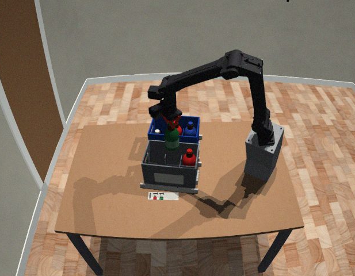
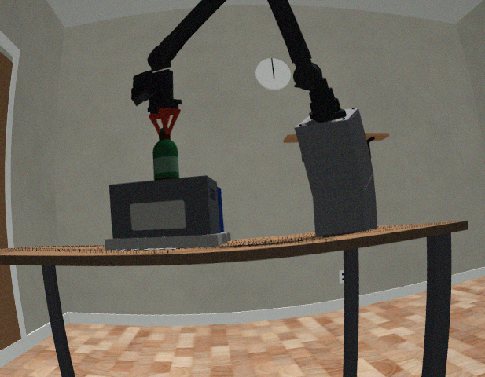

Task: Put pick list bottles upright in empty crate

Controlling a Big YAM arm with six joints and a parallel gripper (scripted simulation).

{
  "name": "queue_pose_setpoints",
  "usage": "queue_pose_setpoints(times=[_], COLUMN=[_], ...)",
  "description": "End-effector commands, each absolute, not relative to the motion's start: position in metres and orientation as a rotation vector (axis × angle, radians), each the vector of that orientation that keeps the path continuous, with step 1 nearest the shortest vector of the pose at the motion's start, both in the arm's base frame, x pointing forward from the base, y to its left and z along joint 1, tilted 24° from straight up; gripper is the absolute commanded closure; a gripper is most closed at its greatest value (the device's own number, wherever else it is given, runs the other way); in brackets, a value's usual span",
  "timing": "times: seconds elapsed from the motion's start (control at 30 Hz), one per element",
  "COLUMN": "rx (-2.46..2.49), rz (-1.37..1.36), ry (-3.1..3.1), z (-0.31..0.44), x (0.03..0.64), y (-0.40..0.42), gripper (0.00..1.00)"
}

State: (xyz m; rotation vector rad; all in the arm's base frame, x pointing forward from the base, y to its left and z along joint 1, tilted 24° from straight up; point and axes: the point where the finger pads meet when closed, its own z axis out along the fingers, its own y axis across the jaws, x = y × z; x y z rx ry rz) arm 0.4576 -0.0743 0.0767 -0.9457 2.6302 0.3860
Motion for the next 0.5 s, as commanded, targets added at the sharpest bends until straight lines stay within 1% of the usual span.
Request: queue_pose_setpoints(times=[0.0, 0.47], rx=[-0.93, -0.932], rz=[0.317, 0.333], ry=[2.584, 2.596], z=[0.1039, 0.1038], x=[0.4824, 0.4828], y=[-0.0839, -0.082], gripper=[1.0, 1.0])
